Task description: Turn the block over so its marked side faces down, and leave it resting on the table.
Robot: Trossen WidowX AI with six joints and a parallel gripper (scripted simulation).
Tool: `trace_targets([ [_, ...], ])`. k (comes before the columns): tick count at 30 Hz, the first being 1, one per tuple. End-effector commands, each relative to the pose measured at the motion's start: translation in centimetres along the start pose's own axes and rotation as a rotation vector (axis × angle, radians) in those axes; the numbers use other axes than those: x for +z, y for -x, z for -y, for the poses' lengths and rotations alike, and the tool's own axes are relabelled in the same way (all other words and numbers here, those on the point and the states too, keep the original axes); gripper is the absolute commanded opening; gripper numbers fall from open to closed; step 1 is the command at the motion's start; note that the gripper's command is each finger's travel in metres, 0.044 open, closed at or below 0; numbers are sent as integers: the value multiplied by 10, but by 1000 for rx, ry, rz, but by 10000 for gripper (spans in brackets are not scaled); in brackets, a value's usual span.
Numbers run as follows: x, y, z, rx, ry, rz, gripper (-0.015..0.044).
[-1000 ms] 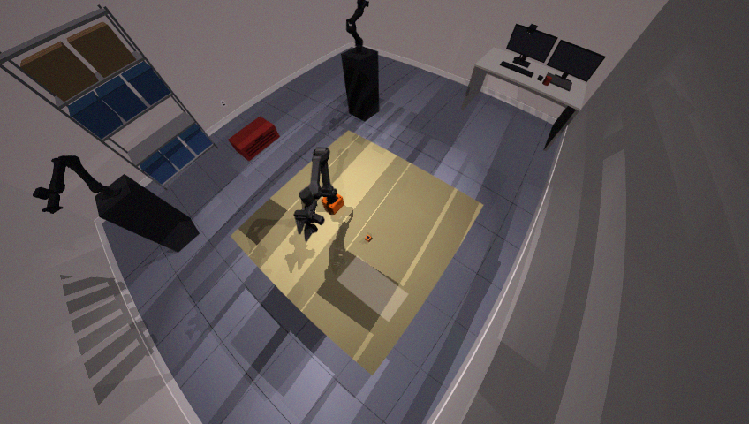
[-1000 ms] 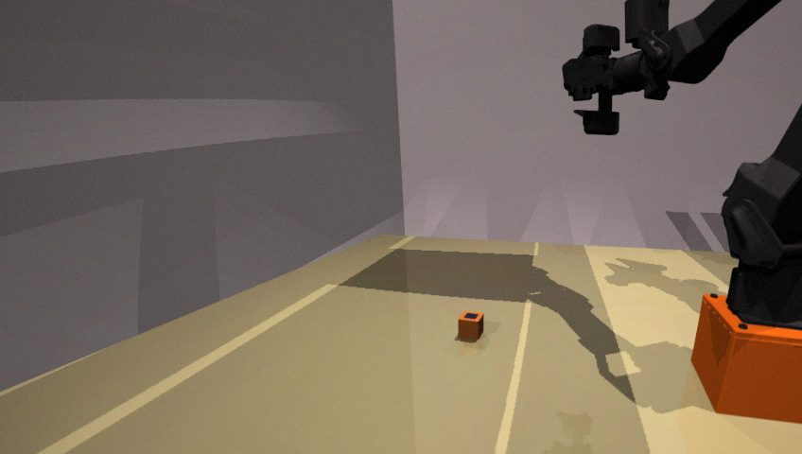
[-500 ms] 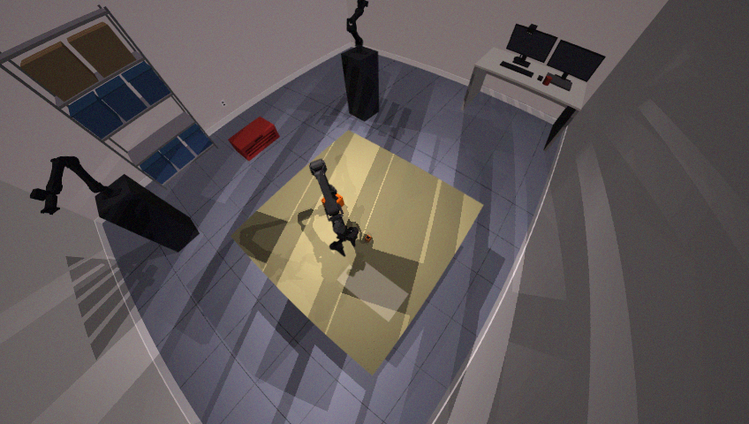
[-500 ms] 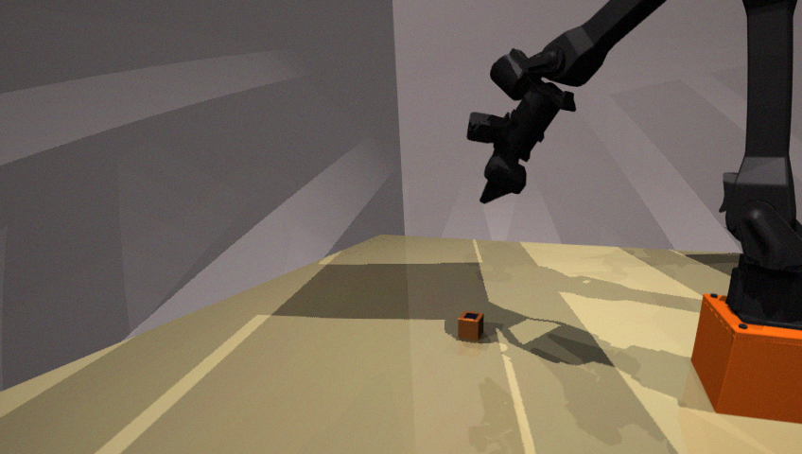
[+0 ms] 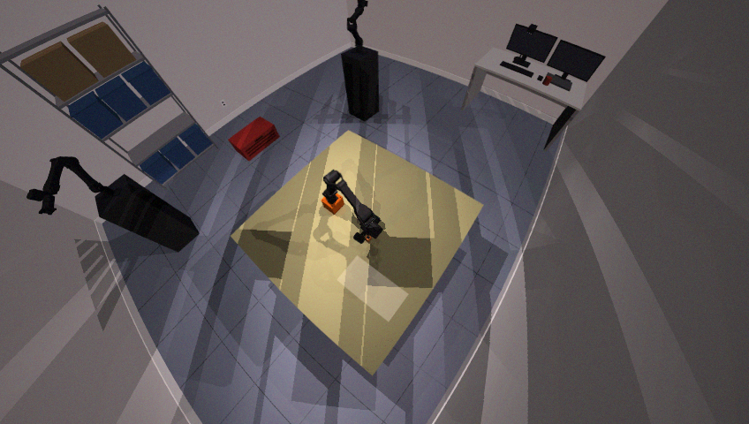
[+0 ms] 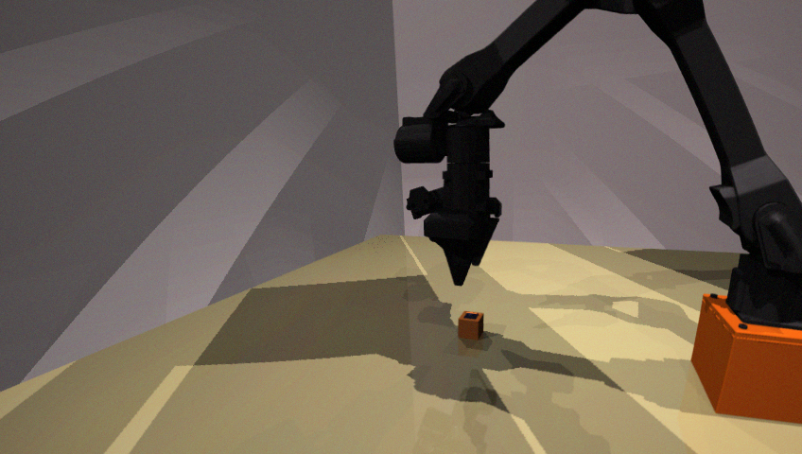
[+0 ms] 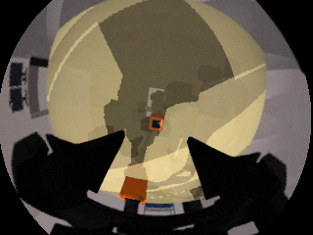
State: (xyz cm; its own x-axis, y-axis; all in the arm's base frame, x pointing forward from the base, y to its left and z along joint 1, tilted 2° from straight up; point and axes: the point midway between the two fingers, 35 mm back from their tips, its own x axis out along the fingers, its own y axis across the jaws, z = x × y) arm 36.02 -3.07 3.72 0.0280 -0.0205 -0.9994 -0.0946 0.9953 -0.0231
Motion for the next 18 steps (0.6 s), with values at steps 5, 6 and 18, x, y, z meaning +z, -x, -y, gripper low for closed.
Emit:
trace_targets([
  [5,-2,-23,-1,-5,-32,-27,440],
  [6,-3,-31,-1,-5,-32,-27,440],
  [18,-6,-49,-1,-5,-32,-27,440],
])
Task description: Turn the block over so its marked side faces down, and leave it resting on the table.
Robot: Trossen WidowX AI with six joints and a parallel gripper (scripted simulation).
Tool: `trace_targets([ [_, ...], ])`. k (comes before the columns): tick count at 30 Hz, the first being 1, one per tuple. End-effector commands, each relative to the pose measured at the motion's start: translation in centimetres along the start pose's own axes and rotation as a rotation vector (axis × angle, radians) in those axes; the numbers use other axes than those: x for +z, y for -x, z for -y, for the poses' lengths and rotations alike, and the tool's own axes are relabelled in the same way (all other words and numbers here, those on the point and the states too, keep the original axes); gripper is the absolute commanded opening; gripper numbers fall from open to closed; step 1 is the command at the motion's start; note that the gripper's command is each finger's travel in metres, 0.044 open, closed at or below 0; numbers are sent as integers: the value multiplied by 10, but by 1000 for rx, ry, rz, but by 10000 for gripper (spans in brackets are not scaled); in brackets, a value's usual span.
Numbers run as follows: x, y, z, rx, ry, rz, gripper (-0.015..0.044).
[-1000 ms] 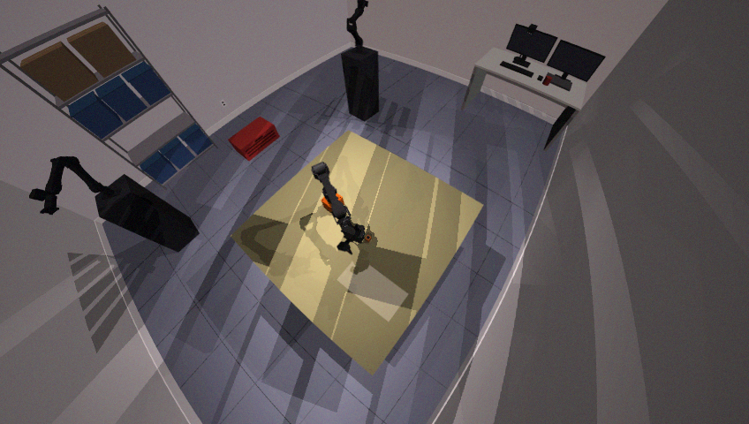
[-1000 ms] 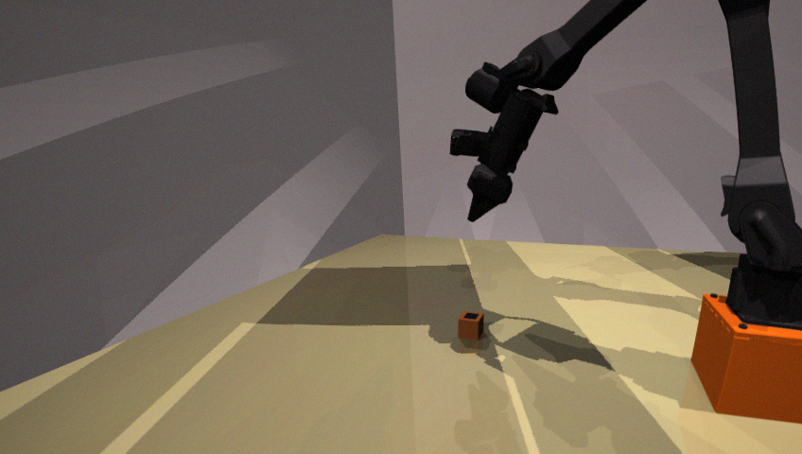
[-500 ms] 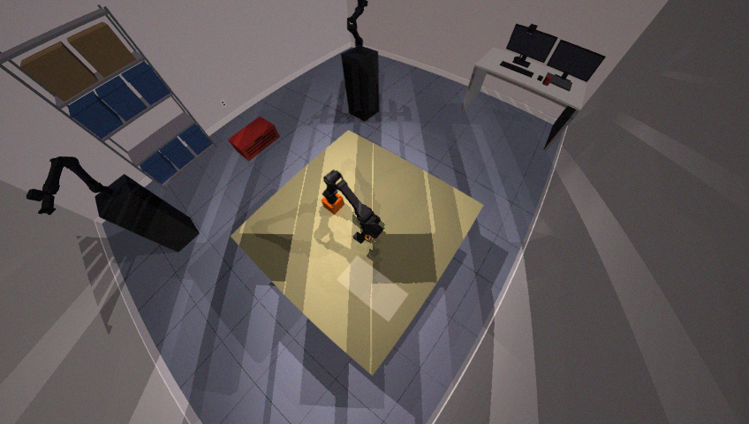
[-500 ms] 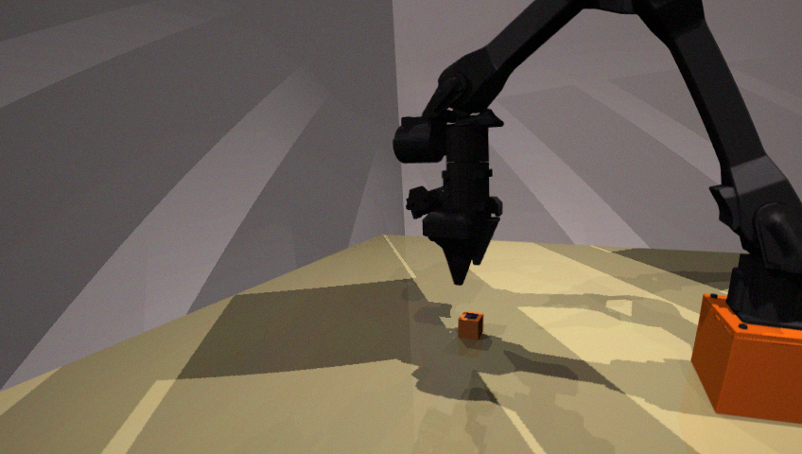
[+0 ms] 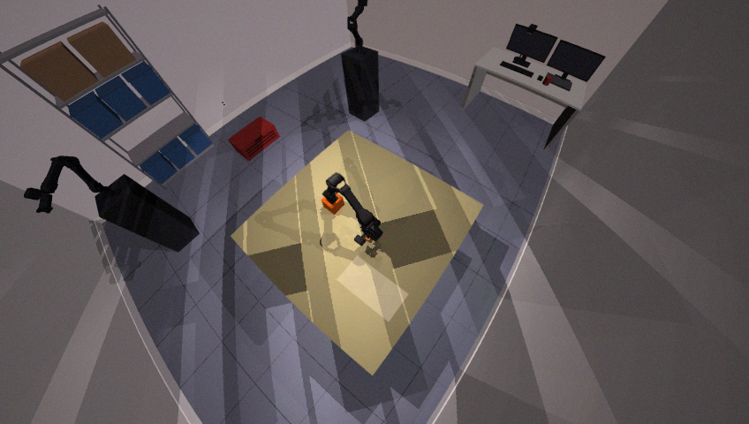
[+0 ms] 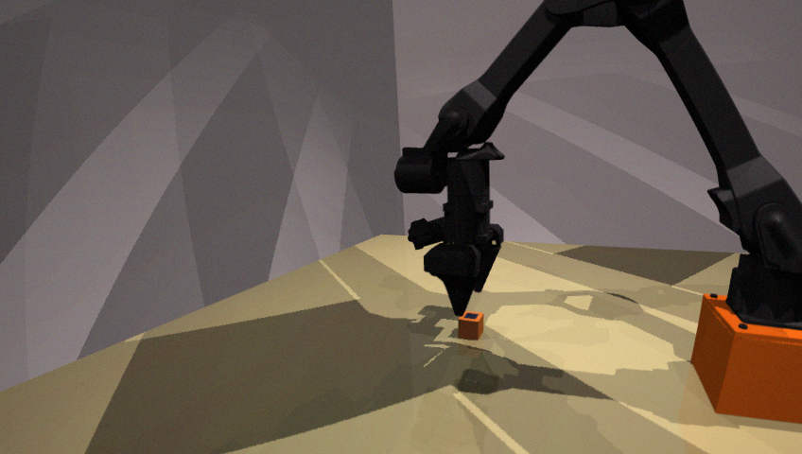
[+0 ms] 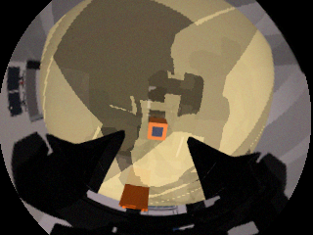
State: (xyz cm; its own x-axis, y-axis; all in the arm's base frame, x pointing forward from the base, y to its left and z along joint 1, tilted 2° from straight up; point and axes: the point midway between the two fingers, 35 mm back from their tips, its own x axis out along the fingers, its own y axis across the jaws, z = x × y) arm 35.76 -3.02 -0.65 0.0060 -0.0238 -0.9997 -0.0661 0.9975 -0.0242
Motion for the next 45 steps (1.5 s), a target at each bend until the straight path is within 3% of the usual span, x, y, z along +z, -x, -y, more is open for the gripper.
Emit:
trace_targets([
  [1,-2,-7,1,-4,-4,-5,440],
  [22,-2,-38,1,-4,-4,-5,440],
  [34,-2,-38,1,-4,-4,-5,125],
  [45,-2,-38,1,-4,-4,-5,52],
])
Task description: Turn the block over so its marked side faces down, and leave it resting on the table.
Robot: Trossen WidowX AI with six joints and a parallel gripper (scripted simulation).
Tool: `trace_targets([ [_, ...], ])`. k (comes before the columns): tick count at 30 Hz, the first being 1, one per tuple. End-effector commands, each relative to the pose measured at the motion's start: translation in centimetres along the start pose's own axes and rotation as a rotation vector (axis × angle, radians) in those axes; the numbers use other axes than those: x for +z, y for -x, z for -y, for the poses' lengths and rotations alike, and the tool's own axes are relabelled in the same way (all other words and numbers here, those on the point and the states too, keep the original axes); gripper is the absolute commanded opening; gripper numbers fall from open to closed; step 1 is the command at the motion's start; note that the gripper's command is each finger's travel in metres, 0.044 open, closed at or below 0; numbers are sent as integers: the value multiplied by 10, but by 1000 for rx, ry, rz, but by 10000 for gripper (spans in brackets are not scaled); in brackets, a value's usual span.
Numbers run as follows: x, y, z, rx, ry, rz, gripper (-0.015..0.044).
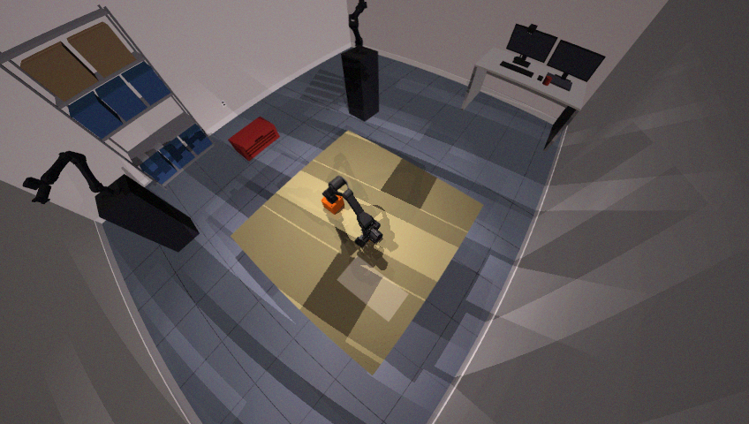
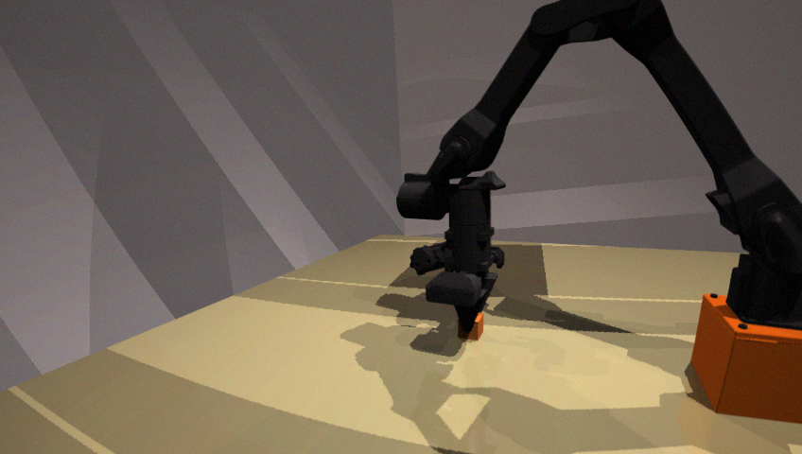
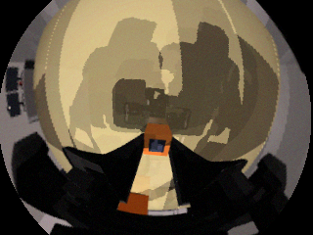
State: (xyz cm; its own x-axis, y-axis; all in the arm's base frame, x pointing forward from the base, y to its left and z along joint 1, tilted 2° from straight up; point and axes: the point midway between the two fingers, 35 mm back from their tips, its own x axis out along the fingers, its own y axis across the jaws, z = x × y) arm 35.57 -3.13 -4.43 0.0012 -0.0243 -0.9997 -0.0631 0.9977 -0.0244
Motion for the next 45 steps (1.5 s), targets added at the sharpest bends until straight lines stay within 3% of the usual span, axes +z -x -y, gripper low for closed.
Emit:
trace_targets([
  [1,0,0,1,-4,-1,0,45],
  [5,0,1,1,-4,-1,0,0],
  [10,0,28,1,-4,-1,0,0],
  [16,0,29,1,-3,-1,11,0],
  [45,-3,18,1,-2,-2,478,0],
])
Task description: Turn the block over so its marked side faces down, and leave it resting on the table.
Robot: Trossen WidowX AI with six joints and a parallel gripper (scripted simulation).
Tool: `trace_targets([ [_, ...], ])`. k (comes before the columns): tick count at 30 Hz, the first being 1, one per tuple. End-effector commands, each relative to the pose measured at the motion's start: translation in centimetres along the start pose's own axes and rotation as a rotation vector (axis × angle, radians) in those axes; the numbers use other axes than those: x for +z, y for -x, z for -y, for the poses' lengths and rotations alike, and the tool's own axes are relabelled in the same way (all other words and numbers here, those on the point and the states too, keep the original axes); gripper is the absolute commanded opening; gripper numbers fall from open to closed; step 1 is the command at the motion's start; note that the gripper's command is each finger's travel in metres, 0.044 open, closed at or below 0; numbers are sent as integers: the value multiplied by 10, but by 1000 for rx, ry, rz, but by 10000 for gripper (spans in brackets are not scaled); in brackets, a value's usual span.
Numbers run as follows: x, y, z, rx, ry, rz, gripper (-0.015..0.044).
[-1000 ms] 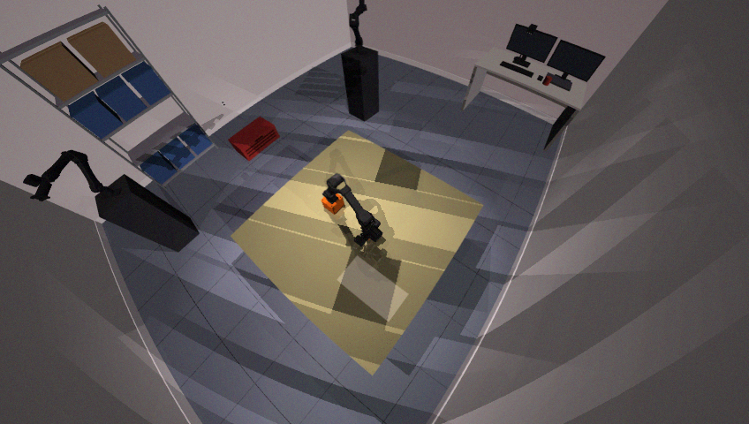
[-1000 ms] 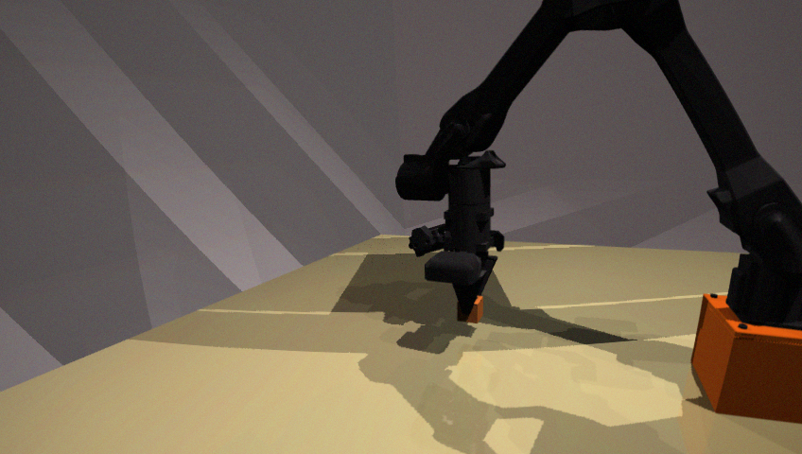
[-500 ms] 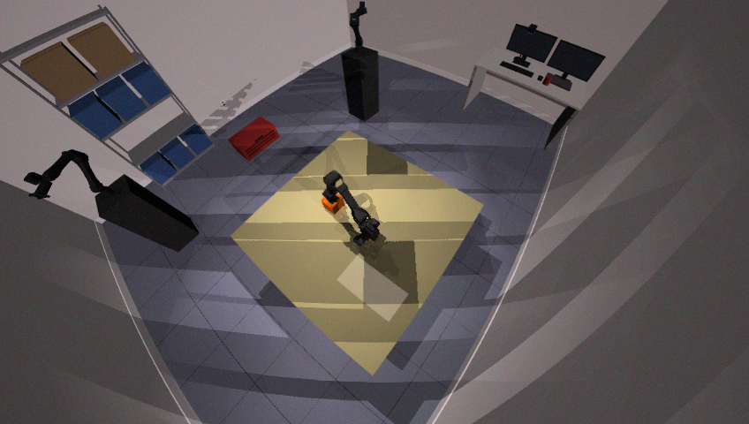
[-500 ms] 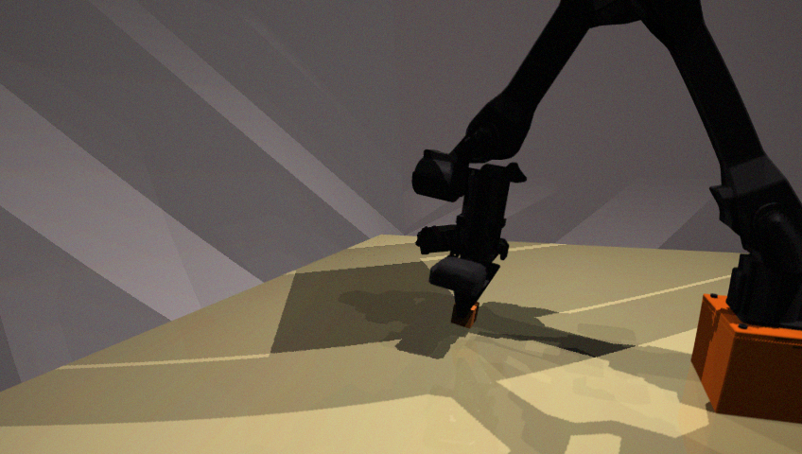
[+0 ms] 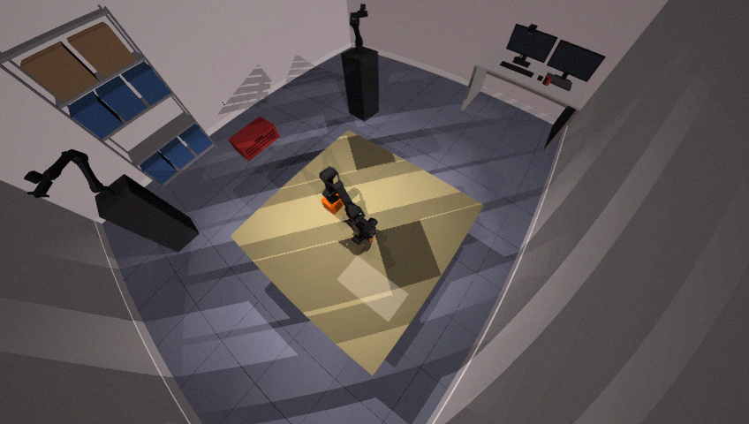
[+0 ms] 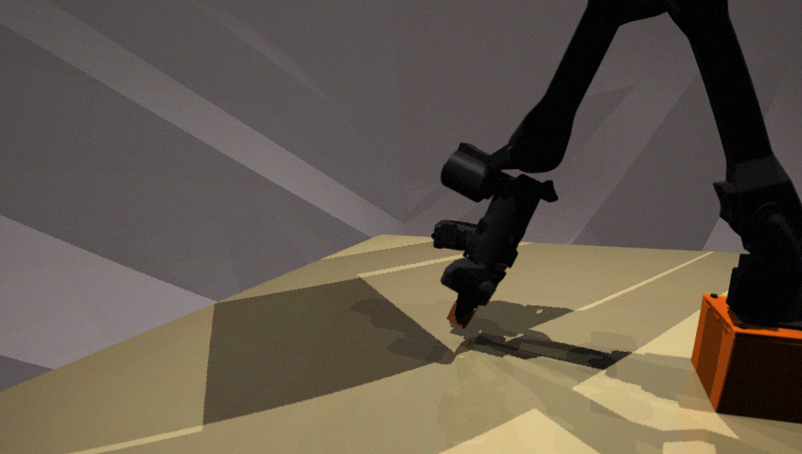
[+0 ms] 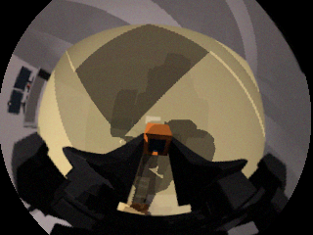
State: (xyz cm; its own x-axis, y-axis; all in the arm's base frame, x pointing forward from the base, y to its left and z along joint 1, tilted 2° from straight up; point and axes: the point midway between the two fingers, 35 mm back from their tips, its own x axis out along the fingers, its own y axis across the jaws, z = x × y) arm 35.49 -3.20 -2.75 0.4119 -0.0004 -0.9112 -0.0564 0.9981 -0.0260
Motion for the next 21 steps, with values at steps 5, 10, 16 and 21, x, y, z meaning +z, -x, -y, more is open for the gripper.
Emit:
trace_targets([
  [5,-3,4,0,1,6,94,0],
  [10,-2,-3,0,1,4,129,0],
  [16,-2,-17,1,3,-1,214,0],
  [21,-3,-25,2,4,-3,285,0],
])
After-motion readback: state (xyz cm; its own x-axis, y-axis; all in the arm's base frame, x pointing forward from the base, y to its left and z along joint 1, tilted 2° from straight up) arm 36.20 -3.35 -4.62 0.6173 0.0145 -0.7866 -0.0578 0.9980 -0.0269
